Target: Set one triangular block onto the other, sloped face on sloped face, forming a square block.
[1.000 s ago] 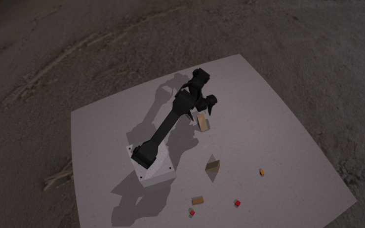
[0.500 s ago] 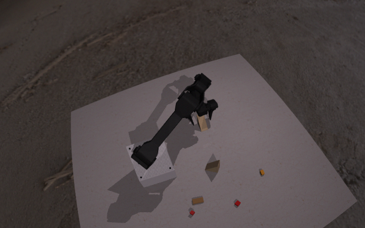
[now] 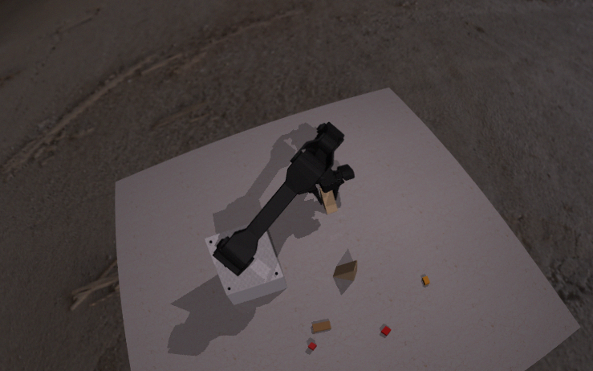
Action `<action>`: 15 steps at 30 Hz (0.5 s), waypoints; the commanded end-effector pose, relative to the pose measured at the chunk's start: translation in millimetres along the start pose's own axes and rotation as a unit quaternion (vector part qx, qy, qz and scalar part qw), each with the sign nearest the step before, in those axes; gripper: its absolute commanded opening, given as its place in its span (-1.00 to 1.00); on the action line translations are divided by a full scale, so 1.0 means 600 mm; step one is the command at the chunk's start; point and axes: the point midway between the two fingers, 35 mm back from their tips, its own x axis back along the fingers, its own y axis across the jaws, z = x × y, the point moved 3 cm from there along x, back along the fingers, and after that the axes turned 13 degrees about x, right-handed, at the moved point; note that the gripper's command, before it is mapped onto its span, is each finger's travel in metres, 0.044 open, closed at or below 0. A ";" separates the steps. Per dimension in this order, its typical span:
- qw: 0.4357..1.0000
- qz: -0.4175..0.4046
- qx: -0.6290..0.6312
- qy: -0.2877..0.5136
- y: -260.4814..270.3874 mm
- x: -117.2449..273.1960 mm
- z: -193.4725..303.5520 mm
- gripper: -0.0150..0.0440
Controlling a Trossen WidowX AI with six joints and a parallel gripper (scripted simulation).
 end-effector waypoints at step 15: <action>1.000 -0.001 0.000 0.000 0.000 0.005 -0.002 -0.49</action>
